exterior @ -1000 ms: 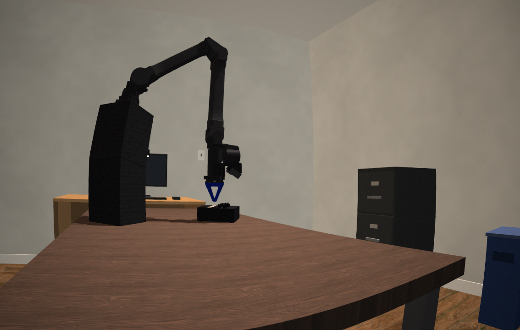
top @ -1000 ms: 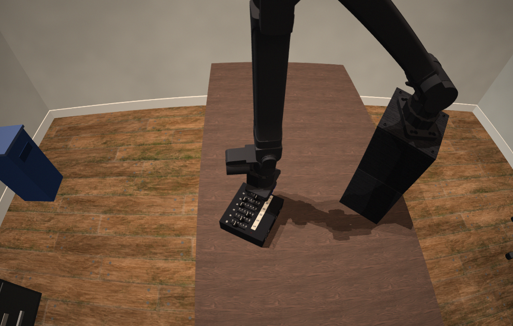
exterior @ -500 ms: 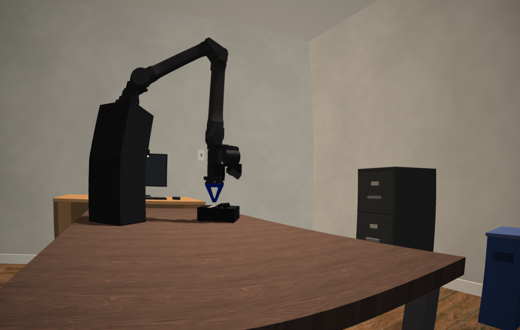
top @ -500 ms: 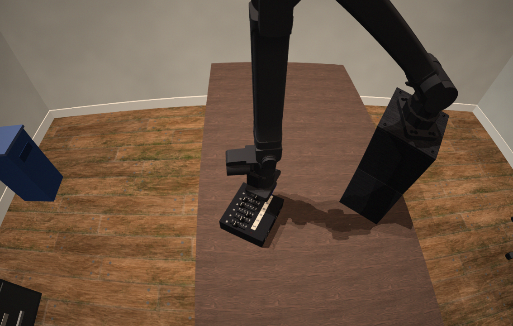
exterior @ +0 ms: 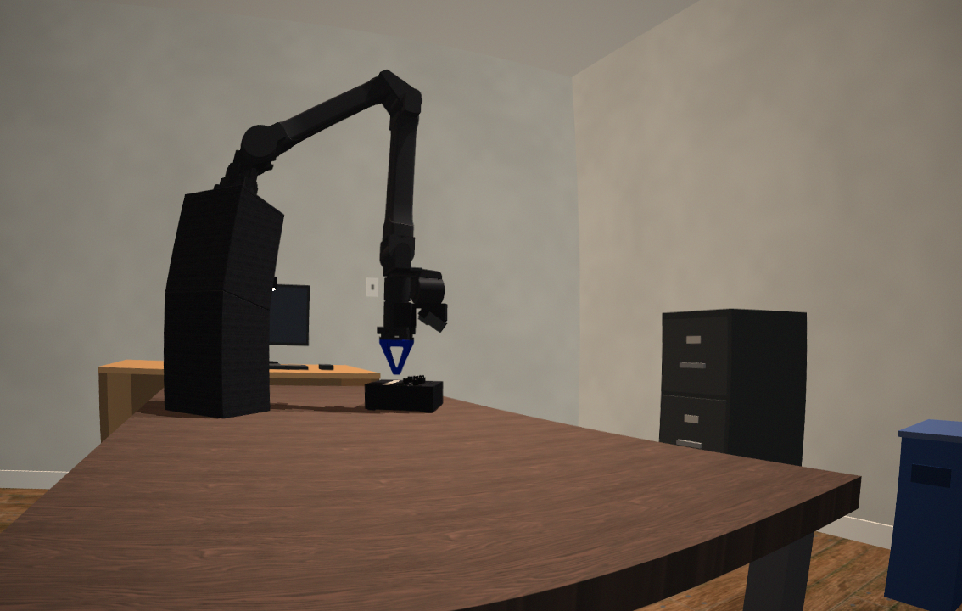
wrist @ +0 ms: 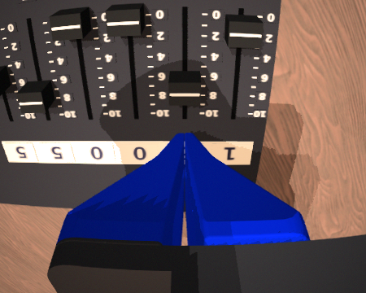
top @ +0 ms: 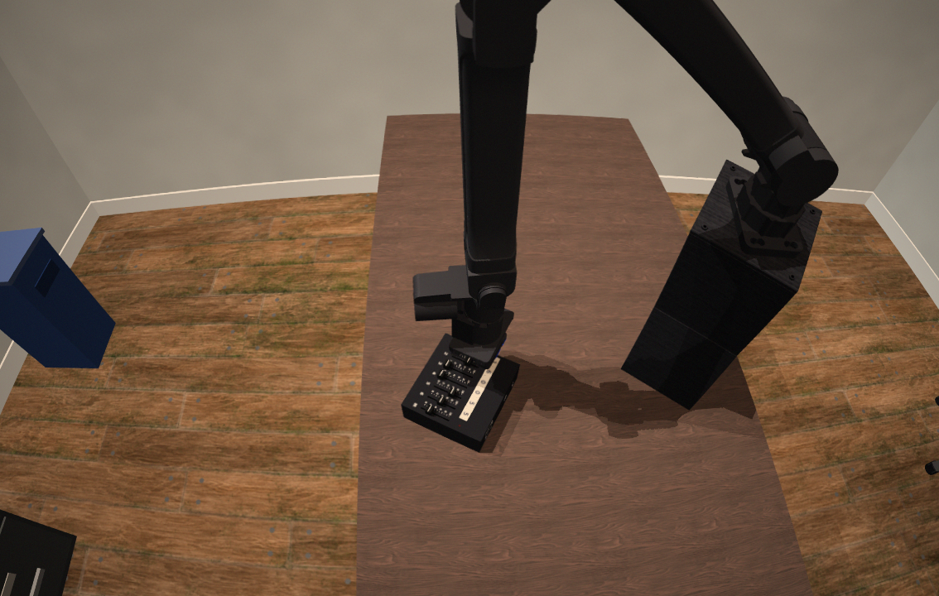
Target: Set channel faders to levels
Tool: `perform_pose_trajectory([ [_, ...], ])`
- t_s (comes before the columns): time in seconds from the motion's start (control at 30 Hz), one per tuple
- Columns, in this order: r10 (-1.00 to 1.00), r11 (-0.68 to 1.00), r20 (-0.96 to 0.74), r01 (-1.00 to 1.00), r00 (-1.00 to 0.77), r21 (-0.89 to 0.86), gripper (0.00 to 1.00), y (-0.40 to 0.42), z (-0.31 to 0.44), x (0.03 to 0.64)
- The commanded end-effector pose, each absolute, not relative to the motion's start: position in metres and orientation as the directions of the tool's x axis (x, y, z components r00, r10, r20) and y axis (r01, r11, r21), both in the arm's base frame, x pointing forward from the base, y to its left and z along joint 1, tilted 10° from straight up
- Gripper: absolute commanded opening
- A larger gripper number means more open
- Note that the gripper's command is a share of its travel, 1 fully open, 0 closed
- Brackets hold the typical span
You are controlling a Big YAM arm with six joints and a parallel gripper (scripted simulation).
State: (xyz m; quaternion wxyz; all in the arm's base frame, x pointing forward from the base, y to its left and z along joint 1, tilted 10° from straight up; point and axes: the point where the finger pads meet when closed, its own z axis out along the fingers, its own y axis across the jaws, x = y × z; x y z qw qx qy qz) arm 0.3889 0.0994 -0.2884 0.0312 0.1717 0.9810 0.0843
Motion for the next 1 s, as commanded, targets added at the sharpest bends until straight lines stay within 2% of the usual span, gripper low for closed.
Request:
perform_pose_trajectory([
  [0.0, 0.345, 0.926, -0.037, 0.334, -0.938, 0.176, 0.0, 0.1012, -0.2922, 0.3893],
  [0.97, 0.346, 0.926, -0.03, 0.336, -0.938, 0.171, 0.0, 0.1021, -0.2924, 0.3805],
])
